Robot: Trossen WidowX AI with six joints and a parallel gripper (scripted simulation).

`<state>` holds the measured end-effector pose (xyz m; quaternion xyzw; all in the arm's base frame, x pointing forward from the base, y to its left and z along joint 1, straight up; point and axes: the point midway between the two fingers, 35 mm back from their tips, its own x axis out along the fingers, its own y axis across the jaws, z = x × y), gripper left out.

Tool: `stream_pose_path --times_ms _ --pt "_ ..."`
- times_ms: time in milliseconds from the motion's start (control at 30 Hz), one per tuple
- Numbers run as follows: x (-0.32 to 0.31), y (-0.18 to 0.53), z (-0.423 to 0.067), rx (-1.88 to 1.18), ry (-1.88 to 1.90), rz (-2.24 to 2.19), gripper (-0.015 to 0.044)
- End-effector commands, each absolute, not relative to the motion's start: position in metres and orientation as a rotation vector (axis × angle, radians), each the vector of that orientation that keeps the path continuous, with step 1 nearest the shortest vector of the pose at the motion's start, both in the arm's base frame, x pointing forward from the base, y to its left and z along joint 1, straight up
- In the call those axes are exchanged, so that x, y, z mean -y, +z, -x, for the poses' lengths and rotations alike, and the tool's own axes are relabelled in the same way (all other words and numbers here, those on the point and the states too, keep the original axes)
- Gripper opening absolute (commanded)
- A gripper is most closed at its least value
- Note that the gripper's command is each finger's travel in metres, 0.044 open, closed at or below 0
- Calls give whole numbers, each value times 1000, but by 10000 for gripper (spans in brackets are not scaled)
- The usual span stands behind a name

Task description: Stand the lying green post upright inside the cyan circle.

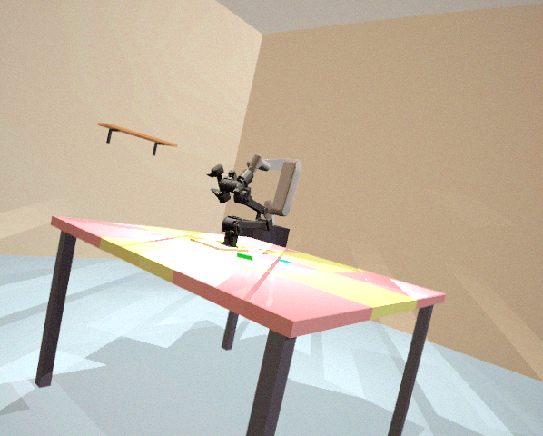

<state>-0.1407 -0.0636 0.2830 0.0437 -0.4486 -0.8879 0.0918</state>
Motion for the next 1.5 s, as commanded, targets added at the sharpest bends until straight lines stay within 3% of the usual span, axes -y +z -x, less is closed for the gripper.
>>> stream_pose_path --times_ms 0,200,900,1467 --pt "65 284 140 1328 -2632 -130 374" --pt "106 302 124 1057 -2538 -120 232" --pt "224 320 13 -148 -2050 86 232" --pt "252 277 -110 -823 -1347 302 232"
